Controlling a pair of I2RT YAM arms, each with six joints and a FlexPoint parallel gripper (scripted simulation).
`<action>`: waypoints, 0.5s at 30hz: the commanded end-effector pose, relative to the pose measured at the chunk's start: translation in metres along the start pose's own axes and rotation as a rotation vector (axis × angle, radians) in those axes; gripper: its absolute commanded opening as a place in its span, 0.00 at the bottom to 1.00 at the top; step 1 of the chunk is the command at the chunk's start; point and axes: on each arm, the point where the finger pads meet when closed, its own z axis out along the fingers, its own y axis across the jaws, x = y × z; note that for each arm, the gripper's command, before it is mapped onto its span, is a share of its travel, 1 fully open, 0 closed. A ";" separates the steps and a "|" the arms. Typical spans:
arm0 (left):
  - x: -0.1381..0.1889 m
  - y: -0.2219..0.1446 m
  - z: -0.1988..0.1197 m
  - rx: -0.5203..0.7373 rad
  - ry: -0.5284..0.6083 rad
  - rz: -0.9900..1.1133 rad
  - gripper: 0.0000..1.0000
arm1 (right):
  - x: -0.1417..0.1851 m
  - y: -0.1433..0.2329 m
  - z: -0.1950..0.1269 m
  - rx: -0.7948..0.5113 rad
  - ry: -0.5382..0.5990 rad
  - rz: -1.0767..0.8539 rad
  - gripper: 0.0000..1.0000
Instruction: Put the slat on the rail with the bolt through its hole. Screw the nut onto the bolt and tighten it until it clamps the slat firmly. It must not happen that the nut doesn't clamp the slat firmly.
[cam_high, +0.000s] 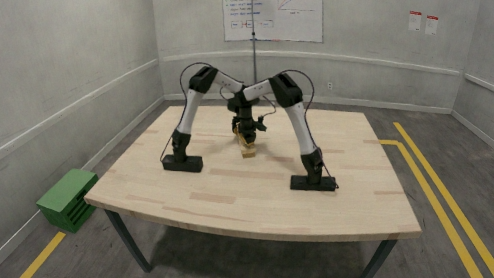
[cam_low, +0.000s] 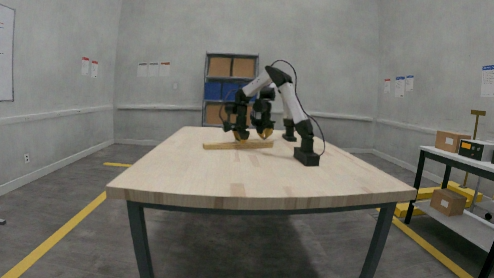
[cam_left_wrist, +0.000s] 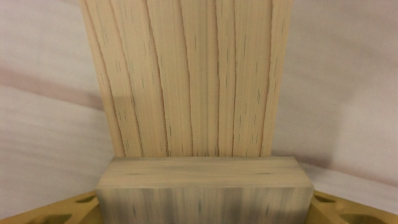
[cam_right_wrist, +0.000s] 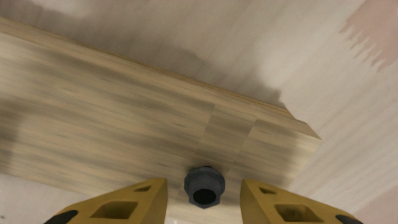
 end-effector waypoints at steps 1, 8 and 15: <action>-0.001 -0.004 -0.005 0.016 -0.010 0.001 0.67 | 0.001 0.003 -0.005 -0.017 0.003 -0.114 0.36; -0.001 -0.004 -0.005 0.016 -0.010 0.001 0.67 | 0.001 0.003 -0.006 -0.015 -0.001 -0.643 0.36; -0.001 -0.004 -0.005 0.016 -0.010 0.001 0.67 | 0.001 0.002 -0.006 -0.014 -0.004 -1.014 0.36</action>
